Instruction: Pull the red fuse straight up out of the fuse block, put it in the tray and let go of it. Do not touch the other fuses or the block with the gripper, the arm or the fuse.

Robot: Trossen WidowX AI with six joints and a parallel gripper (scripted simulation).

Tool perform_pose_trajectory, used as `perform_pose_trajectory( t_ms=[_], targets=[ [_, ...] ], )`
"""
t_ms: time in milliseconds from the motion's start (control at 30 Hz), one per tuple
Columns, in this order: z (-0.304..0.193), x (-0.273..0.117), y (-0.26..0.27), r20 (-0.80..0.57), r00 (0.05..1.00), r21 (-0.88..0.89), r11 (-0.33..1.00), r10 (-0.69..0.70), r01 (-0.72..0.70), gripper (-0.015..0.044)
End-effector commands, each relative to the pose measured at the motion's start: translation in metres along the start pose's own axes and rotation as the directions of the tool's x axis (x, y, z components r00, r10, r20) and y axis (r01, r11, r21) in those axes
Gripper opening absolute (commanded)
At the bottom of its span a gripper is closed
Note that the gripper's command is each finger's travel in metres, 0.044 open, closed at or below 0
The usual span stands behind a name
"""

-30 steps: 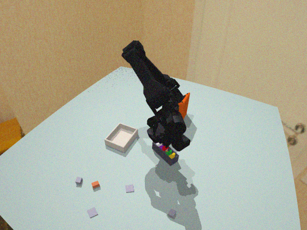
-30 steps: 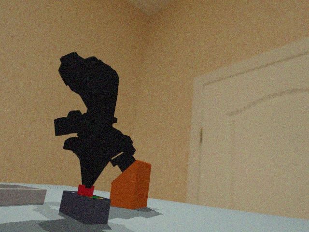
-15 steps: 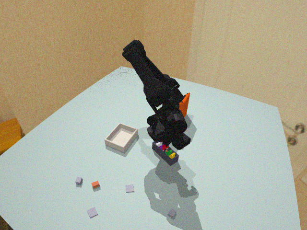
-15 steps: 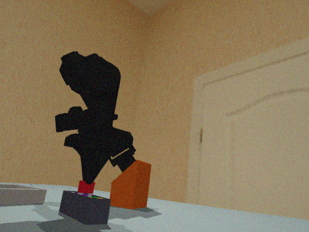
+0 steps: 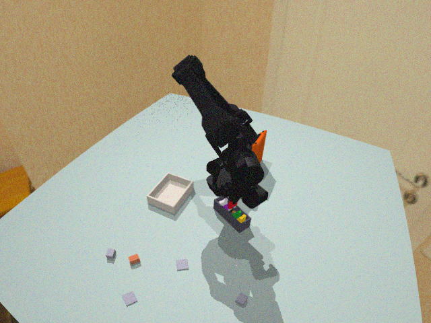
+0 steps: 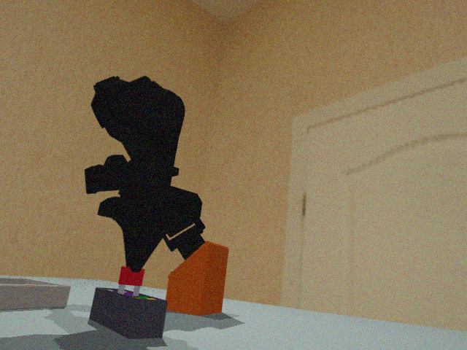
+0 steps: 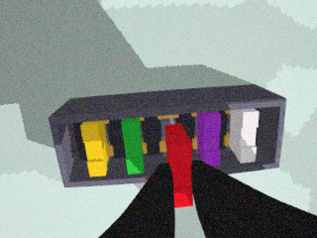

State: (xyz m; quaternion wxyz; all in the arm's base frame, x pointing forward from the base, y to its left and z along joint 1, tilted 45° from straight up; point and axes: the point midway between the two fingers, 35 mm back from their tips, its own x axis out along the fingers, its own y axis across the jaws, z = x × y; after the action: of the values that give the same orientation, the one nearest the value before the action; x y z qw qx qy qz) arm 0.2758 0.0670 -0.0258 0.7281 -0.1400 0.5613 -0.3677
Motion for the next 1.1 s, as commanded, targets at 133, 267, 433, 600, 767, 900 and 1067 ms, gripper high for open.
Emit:
perform_pose_trajectory(
  t_ms=[133,267,433,600,767,900,1067],
  targets=[
    [0.000,-0.005,0.000,-0.003,1.000,0.003,1.000,0.001,-0.001,0.0000],
    [0.000,-0.009,0.000,-0.003,1.000,0.003,1.000,0.001,-0.001,0.0000],
    [0.000,-0.017,0.000,-0.003,1.000,0.002,1.000,0.002,-0.002,0.0000],
    [0.000,-0.025,0.000,-0.003,1.000,0.002,1.000,0.002,-0.002,0.0000],
    [0.000,-0.028,-0.001,-0.003,1.000,0.002,1.000,0.002,-0.002,0.0000],
    [0.018,-0.029,-0.017,-0.008,1.000,0.000,1.000,0.012,-0.012,0.0000],
    [0.042,-0.030,-0.045,-0.011,1.000,-0.002,1.000,0.022,-0.022,0.0000]
  ],
)
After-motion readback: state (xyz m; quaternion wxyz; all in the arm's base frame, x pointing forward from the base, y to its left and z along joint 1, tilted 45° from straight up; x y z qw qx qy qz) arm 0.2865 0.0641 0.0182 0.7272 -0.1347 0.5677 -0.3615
